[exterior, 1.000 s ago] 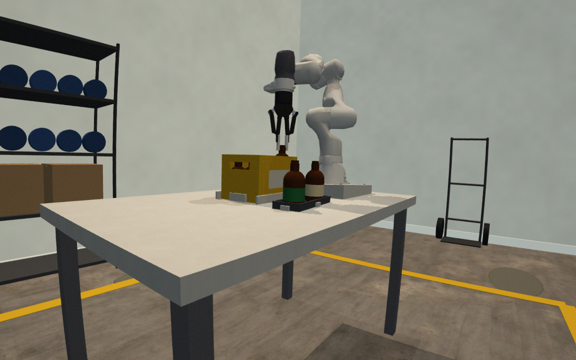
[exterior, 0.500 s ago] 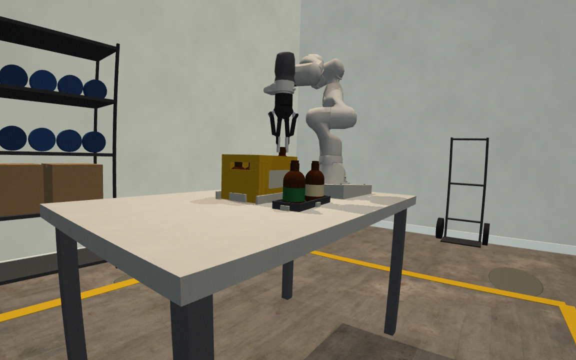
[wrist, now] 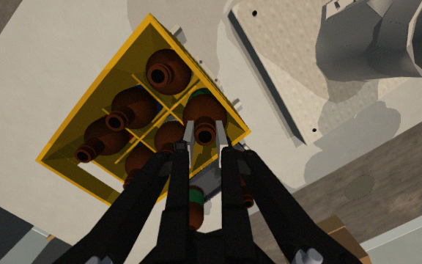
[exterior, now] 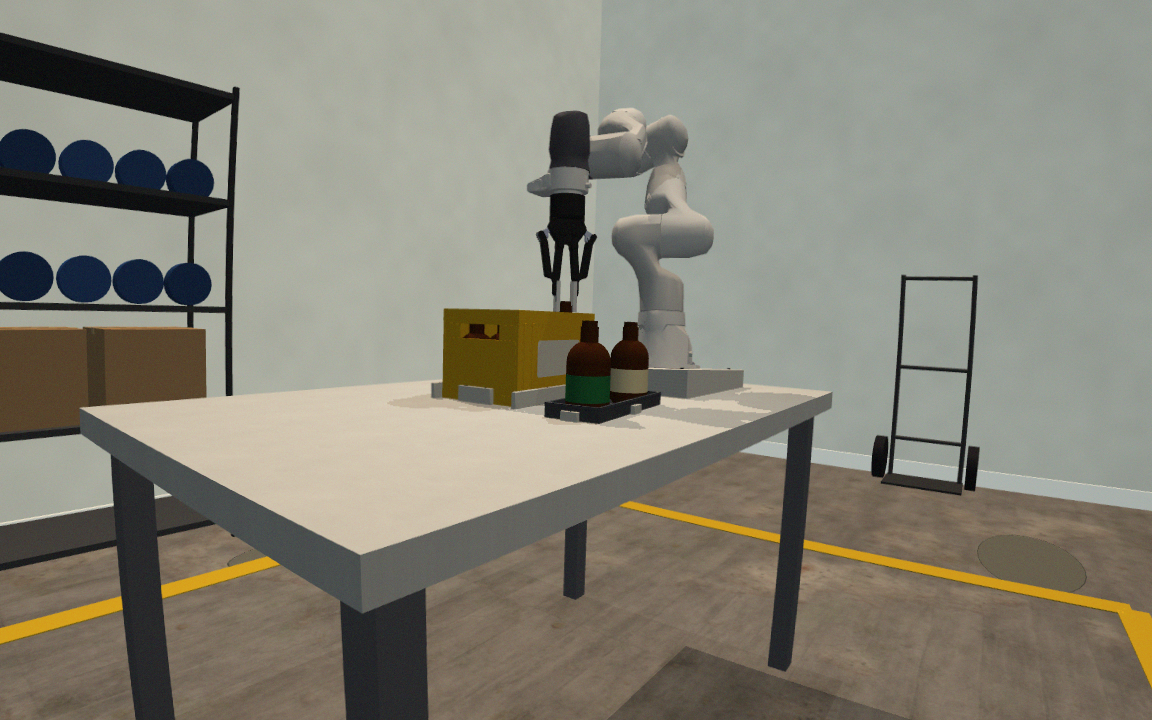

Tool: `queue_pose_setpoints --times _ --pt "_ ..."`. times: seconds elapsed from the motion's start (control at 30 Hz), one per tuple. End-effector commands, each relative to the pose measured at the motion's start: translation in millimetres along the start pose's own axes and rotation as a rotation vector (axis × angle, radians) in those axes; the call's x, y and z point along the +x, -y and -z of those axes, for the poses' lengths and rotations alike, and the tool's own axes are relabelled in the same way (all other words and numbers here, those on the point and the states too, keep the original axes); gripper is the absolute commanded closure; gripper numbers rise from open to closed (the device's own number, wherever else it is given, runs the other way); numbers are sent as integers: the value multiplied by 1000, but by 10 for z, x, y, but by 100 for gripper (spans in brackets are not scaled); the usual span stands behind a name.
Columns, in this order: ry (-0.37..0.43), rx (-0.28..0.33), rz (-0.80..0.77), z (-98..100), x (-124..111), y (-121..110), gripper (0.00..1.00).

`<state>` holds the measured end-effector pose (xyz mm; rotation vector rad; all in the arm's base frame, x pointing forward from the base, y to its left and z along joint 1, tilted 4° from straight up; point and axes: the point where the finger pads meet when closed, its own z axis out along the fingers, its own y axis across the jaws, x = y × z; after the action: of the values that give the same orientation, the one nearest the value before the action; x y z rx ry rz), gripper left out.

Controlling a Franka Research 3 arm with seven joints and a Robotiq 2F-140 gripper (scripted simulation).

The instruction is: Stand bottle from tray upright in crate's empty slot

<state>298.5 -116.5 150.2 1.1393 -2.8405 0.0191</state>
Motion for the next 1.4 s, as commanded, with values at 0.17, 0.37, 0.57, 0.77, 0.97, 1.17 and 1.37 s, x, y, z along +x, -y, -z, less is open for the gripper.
queue_pose_setpoints --times 0.17,0.37,0.57,0.77,0.97,1.17,1.37 --pt "7 9 -7 -76 -14 38 100" --pt "7 9 -7 -118 -15 38 100" --pt "7 9 -7 -150 -15 38 100" --pt "7 9 -7 -160 -15 38 100" --pt "7 9 -7 -163 -15 38 100" --pt "7 9 -7 -163 -15 38 100" --pt "7 9 -7 -163 -15 38 100"
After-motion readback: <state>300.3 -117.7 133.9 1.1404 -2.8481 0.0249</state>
